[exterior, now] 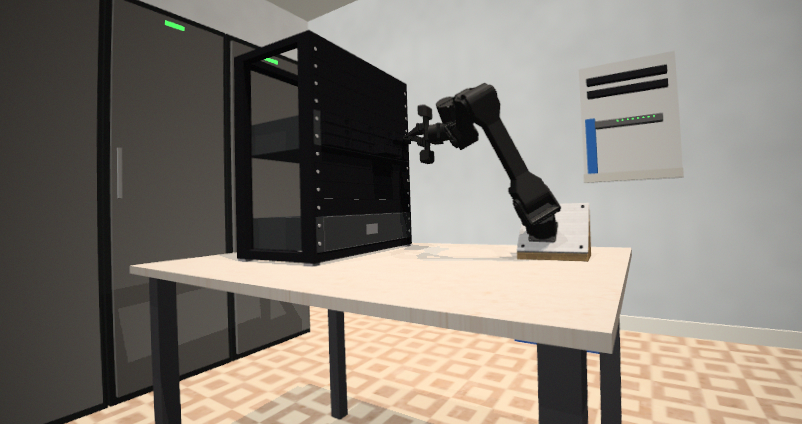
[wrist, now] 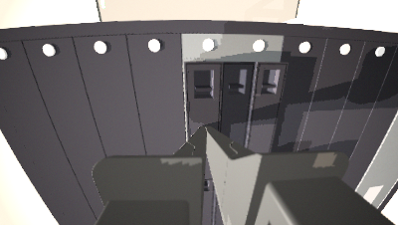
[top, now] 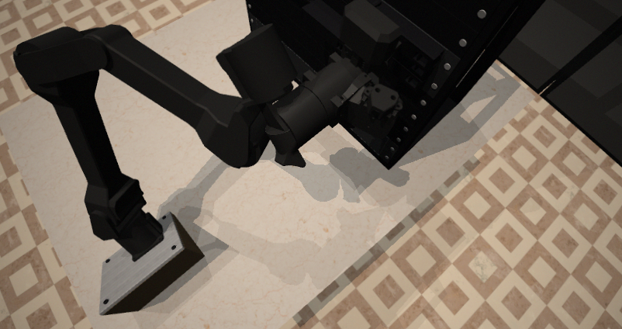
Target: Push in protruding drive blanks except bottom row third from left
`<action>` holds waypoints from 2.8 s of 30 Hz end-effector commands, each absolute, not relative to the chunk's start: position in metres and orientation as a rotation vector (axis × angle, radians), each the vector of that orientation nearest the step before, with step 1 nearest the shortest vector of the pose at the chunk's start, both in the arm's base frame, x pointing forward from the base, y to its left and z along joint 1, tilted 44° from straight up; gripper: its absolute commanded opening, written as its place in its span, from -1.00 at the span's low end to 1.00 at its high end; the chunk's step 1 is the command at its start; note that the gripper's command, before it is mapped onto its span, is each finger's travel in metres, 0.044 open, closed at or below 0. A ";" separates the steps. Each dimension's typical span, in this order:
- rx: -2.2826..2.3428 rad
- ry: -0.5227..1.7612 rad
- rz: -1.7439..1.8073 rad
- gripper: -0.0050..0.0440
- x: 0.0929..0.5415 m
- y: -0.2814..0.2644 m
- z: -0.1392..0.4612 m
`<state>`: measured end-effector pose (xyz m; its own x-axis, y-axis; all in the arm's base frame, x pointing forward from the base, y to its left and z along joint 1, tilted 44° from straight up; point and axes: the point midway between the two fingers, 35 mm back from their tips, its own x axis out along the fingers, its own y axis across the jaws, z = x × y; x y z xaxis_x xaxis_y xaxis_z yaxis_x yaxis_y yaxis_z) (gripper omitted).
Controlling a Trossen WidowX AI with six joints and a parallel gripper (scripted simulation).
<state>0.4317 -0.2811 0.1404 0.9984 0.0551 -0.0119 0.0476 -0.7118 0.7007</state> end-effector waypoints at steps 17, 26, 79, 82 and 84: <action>2.343 0.044 0.026 -0.80 0.438 -0.286 0.152; 2.343 0.044 0.026 -0.80 0.438 -0.286 0.152; 2.343 0.044 0.026 -0.80 0.442 -0.286 0.153; 2.343 0.044 0.026 -0.80 0.443 -0.287 0.153; 2.343 0.044 0.026 -0.80 0.444 -0.287 0.153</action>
<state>0.4390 -0.2810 0.1406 0.9981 0.0595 -0.0162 0.0539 -0.7147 0.6973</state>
